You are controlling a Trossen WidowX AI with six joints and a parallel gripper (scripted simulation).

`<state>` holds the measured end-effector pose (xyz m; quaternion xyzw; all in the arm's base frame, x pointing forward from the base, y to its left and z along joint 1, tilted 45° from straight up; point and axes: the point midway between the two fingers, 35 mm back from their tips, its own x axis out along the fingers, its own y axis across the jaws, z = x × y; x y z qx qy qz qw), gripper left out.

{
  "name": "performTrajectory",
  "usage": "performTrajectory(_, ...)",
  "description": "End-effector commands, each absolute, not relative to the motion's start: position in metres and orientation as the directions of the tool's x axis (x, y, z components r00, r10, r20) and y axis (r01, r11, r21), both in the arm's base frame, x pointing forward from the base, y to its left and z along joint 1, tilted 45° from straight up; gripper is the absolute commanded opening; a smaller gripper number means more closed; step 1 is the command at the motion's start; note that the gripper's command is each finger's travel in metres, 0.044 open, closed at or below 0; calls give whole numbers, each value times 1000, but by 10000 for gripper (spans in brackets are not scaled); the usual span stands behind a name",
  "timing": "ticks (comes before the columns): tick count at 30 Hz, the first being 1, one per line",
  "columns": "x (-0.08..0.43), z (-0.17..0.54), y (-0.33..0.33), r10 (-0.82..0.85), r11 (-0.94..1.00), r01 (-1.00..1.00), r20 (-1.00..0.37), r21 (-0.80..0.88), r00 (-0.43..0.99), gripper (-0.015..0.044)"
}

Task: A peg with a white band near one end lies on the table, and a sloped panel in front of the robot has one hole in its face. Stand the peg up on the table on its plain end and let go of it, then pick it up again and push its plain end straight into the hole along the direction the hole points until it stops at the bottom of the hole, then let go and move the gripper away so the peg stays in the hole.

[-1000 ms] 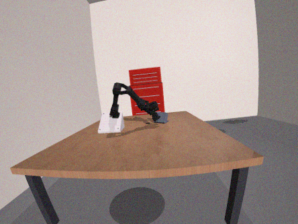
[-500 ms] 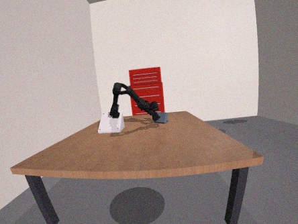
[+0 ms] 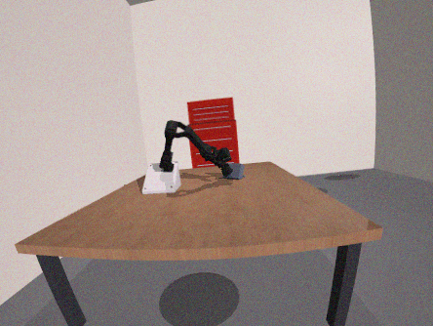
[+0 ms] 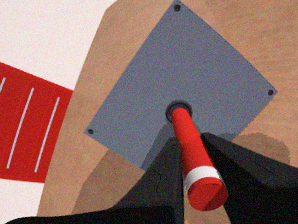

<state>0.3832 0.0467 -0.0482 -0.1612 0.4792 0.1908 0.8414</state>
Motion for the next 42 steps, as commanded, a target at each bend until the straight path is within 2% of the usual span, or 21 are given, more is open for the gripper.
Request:
performTrajectory(1, 385, -50, 47, 165, 877, -472, -868, -88, 469, 0)
performTrajectory(42, 398, -74, 51, 165, 877, -472, -867, -89, 470, 0)
